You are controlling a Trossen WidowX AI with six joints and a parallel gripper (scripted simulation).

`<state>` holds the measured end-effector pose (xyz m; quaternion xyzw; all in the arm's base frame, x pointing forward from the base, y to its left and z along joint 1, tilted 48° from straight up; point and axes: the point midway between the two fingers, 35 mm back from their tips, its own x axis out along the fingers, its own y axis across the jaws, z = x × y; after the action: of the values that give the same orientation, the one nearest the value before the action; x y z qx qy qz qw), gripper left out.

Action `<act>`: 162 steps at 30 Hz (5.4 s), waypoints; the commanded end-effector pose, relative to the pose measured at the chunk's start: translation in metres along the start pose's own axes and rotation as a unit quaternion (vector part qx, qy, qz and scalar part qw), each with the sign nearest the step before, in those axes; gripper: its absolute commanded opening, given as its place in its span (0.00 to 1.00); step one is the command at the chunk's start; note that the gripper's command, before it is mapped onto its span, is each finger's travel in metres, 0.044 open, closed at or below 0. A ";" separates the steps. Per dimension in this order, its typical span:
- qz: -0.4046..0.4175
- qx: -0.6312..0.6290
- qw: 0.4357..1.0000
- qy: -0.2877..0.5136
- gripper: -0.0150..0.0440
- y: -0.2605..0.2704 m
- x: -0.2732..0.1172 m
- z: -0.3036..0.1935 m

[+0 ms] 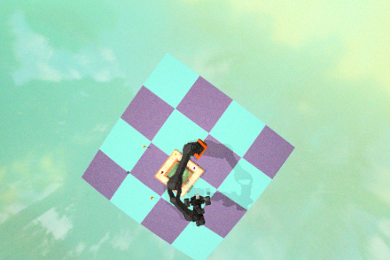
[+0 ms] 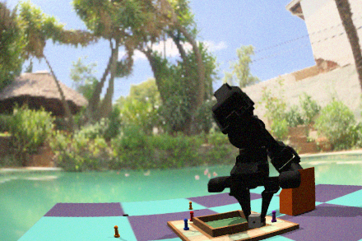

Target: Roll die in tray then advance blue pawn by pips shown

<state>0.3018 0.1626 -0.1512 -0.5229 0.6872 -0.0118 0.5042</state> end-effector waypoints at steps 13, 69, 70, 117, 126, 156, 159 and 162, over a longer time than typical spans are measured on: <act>0.001 -0.009 1.000 -0.005 0.25 -0.003 -0.059 -0.004; 0.076 -0.399 0.911 -0.072 0.25 -0.120 -0.007 -0.172; 0.086 -0.398 0.909 -0.085 0.25 -0.119 -0.006 -0.172; 0.162 -0.368 0.837 -0.372 0.25 -0.144 -0.040 -0.185; 0.162 -0.368 0.837 -0.372 0.52 -0.144 -0.040 -0.185; 0.025 -0.280 0.960 -0.013 0.82 -0.136 -0.028 -0.158; 0.020 -0.114 0.993 -0.009 0.69 -0.155 -0.025 -0.143; 0.014 0.054 0.998 -0.005 0.59 -0.174 -0.020 -0.129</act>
<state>0.3022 0.0379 0.0193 -0.5760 0.6890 0.1071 0.4267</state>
